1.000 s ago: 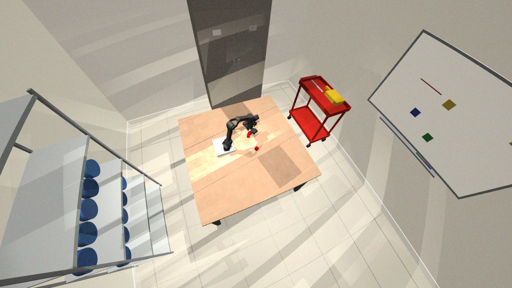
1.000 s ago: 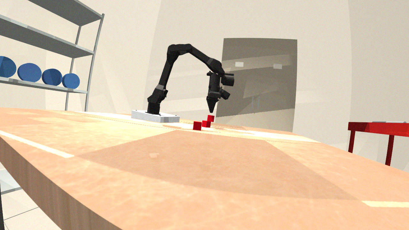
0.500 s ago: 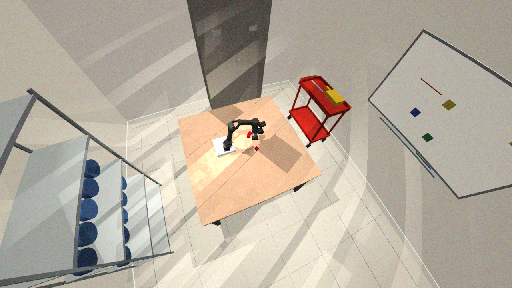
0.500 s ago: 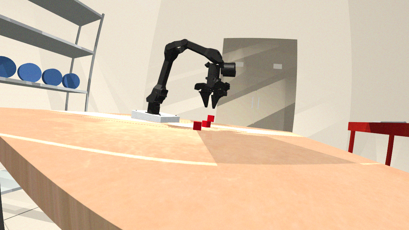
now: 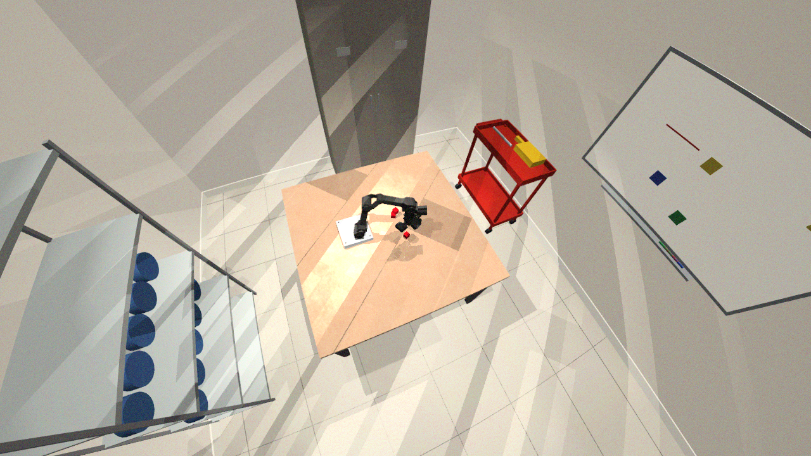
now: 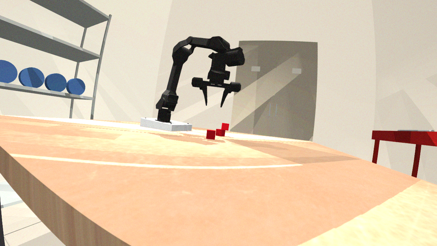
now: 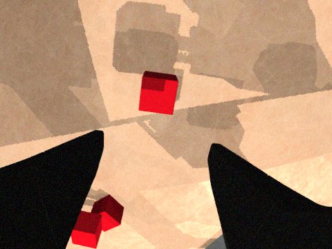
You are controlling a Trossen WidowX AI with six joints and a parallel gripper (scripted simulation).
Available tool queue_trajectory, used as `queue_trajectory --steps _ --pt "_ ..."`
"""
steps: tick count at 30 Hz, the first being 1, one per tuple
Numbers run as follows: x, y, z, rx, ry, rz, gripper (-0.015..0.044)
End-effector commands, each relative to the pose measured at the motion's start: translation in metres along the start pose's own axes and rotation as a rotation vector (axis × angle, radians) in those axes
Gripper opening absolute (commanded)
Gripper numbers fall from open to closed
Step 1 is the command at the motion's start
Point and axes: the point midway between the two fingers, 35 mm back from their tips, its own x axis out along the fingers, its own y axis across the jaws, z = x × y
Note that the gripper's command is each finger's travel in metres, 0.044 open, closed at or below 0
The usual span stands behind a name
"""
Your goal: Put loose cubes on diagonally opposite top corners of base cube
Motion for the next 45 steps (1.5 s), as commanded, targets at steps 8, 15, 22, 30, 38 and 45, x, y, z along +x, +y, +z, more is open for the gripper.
queue_trajectory --steps 8,15,22,30,38,45 --pt "0.060 0.001 -0.002 0.013 0.004 0.002 0.0265" --pt "0.074 0.001 -0.002 0.013 0.004 0.002 0.0265" --pt "0.082 0.001 -0.002 0.013 0.004 0.002 0.0265" --pt "0.095 0.001 -0.002 0.013 0.004 0.002 0.0265" --pt "0.108 0.001 -0.002 0.013 0.005 0.002 0.0265" --pt "0.109 0.001 -0.002 0.013 0.005 0.002 0.0134"
